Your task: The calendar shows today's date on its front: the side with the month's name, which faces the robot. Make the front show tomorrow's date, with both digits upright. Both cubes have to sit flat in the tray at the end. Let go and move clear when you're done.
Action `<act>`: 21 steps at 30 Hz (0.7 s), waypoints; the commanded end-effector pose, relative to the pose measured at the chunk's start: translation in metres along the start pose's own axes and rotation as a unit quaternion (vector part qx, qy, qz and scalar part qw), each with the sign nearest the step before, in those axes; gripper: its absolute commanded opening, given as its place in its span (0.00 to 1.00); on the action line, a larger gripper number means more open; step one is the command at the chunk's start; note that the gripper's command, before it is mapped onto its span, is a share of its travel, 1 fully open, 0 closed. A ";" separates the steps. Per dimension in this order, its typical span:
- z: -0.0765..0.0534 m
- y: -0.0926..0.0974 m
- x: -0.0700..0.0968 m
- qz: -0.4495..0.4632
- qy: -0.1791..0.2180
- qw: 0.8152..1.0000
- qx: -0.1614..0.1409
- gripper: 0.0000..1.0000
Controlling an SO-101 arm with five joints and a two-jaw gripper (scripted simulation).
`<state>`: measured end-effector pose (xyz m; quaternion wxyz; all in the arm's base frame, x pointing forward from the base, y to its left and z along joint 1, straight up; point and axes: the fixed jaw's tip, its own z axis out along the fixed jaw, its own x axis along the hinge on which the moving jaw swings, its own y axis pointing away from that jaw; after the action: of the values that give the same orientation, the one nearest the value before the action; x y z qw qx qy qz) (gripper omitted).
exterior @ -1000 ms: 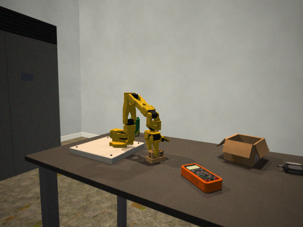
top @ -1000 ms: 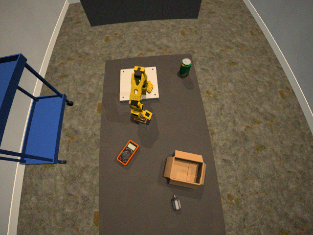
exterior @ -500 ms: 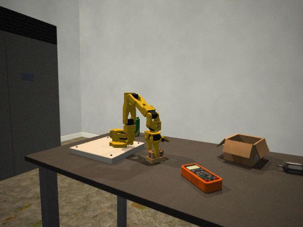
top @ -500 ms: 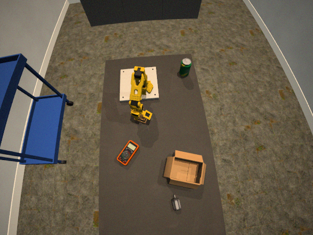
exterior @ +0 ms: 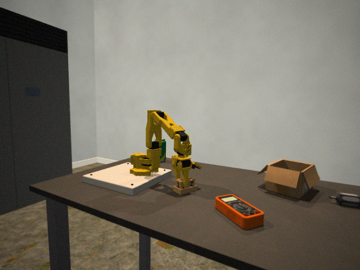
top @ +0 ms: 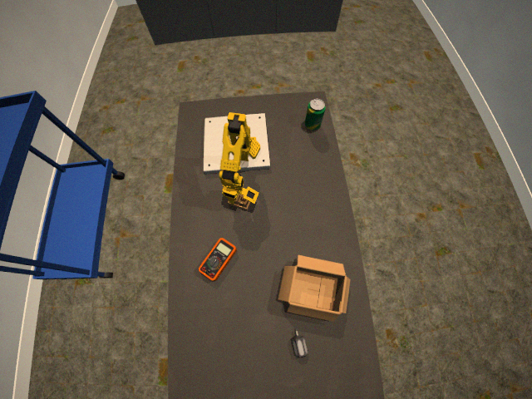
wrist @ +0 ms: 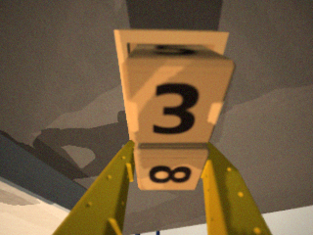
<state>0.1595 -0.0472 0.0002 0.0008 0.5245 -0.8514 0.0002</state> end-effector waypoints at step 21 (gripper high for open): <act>0.004 0.005 -0.001 -0.005 0.002 1.000 -0.012 0.34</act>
<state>0.1595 -0.0472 0.0002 0.0007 0.5245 -0.8514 0.0003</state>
